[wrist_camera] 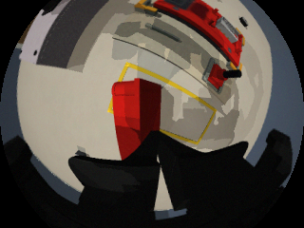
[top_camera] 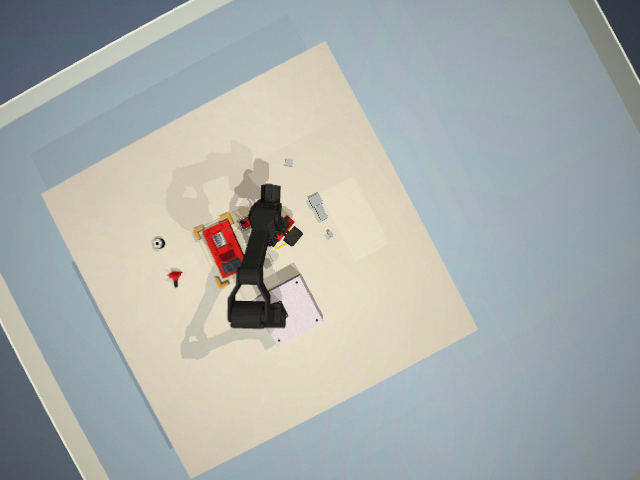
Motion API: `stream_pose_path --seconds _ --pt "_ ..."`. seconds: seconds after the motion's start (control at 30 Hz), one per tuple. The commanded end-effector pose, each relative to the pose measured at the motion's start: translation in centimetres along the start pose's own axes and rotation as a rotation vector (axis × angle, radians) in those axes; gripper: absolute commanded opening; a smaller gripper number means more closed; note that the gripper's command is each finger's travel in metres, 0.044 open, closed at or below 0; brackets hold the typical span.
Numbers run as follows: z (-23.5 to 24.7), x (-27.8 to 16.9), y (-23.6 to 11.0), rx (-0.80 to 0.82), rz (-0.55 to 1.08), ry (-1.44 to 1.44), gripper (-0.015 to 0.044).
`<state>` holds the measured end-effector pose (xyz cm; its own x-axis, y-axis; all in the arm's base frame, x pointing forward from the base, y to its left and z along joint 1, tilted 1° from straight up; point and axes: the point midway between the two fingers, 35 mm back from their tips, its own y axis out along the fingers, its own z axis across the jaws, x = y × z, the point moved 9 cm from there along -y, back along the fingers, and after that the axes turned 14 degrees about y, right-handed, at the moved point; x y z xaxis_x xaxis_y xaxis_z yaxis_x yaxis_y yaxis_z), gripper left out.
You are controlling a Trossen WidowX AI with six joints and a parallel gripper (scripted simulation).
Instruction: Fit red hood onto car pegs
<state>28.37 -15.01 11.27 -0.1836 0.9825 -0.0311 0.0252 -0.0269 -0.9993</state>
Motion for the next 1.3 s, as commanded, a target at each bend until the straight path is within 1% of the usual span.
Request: stream_pose_path --seconds 0.0,0.23,0.33,0.47,0.53,1.27 --pt "0.4 0.0 -0.1 -0.007 0.0 -0.003 0.0" --pt "0.9 -0.2 -0.4 -0.007 0.0 -0.003 0.0" --pt "0.7 -0.3 -2.5 -0.007 0.0 -0.003 0.0" --pt "0.7 -0.2 -7.1 -0.008 0.0 -0.003 0.0" --pt "0.8 -0.2 -8.0 -0.007 0.0 -0.003 0.0" --pt "0.6 -0.3 -7.6 -0.015 0.012 -0.002 0.0"
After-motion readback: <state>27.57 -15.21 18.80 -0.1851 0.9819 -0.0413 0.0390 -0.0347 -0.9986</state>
